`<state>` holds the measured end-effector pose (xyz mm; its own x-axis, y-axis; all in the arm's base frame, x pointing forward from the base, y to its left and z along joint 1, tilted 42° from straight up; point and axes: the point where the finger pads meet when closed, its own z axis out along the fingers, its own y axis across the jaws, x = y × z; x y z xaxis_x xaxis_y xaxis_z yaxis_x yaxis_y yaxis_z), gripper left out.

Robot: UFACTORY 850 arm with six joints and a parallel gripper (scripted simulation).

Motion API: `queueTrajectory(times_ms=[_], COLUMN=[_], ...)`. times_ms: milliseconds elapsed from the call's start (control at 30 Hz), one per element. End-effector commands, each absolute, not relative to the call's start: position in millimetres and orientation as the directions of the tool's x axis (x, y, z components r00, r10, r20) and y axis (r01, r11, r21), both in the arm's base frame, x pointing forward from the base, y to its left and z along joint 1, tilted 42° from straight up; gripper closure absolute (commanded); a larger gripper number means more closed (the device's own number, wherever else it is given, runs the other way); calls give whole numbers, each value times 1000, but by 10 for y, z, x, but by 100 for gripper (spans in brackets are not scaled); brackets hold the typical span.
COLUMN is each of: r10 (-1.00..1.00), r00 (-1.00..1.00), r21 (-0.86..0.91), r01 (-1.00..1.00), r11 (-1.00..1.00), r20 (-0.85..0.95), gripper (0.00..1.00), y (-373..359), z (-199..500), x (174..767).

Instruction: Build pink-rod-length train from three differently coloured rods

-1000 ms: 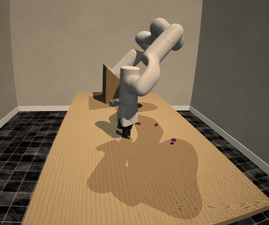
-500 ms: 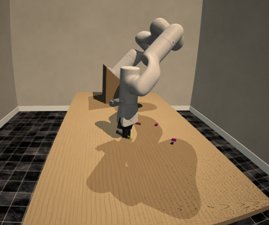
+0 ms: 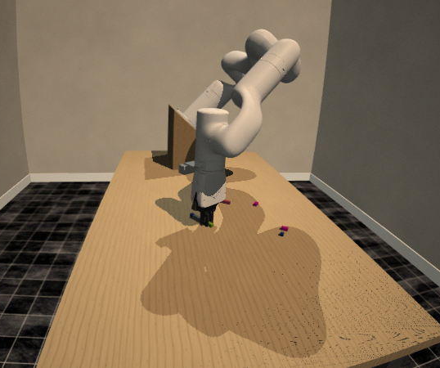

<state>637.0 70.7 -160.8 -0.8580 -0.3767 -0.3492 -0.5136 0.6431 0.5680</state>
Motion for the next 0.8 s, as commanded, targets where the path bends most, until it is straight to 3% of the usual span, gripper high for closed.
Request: queueTrajectory(times_ms=[0, 100, 433, 767], r10=[-376, -376, -376, -376], r00=[-858, -858, -858, -858], r21=[567, 567, 567, 567], r01=[-514, -514, -514, -514], r11=[644, 644, 644, 644], r20=[-351, -351, -351, -351], gripper=[92, 92, 76, 76], y=[700, 700, 700, 700], z=[-1601, -1601, -1601, -1601], x=[6380, 6380, 6380, 6380])
